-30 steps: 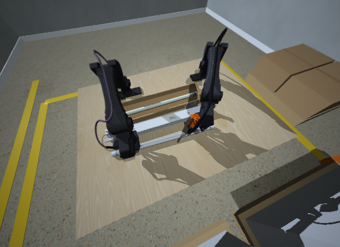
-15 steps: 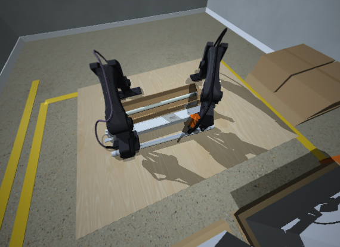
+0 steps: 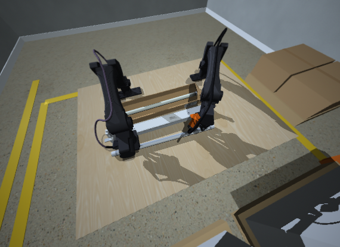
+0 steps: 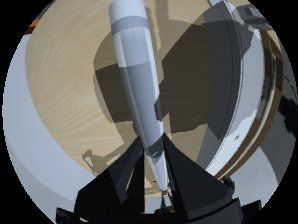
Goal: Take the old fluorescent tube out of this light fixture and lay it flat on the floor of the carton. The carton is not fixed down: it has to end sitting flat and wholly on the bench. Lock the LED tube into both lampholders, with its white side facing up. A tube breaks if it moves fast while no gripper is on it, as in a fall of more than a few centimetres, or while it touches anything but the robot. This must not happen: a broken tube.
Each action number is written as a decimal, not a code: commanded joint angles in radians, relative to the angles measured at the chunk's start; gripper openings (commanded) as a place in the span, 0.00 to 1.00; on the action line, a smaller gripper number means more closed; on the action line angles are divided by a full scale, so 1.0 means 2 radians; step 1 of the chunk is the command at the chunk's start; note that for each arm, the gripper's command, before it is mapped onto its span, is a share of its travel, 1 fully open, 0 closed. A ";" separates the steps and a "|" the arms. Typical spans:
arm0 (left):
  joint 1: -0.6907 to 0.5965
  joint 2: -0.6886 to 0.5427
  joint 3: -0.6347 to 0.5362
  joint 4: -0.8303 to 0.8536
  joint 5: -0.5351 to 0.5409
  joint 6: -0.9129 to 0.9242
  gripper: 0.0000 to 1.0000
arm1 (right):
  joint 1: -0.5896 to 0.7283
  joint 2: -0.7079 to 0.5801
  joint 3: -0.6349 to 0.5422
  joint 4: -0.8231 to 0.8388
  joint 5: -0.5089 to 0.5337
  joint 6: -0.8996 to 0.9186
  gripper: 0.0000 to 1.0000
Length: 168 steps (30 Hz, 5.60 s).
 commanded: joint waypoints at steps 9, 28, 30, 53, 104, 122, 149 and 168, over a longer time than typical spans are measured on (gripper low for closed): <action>-0.003 -0.022 0.019 -0.008 -0.003 -0.004 0.11 | -0.007 -0.013 0.019 -0.015 0.006 0.000 0.11; -0.004 -0.027 0.025 -0.017 -0.001 -0.005 0.11 | -0.006 -0.019 0.030 -0.026 0.007 -0.004 0.11; -0.006 -0.028 0.024 -0.020 -0.002 -0.005 0.11 | -0.006 -0.021 0.028 -0.029 0.007 -0.004 0.11; -0.005 -0.032 0.043 -0.038 0.000 -0.006 0.11 | -0.006 -0.021 0.048 -0.047 0.007 -0.004 0.11; -0.010 -0.059 -0.020 0.021 -0.013 -0.005 0.11 | -0.004 -0.052 -0.022 0.009 0.007 -0.002 0.11; -0.012 -0.070 -0.043 0.041 -0.020 -0.007 0.11 | -0.004 -0.063 -0.040 0.027 0.008 -0.001 0.11; -0.016 -0.093 -0.093 0.086 -0.035 -0.011 0.11 | -0.003 -0.088 -0.084 0.076 0.008 0.002 0.11; -0.013 -0.114 -0.114 0.125 -0.048 -0.008 0.11 | 0.000 -0.112 -0.095 0.114 0.008 0.002 0.11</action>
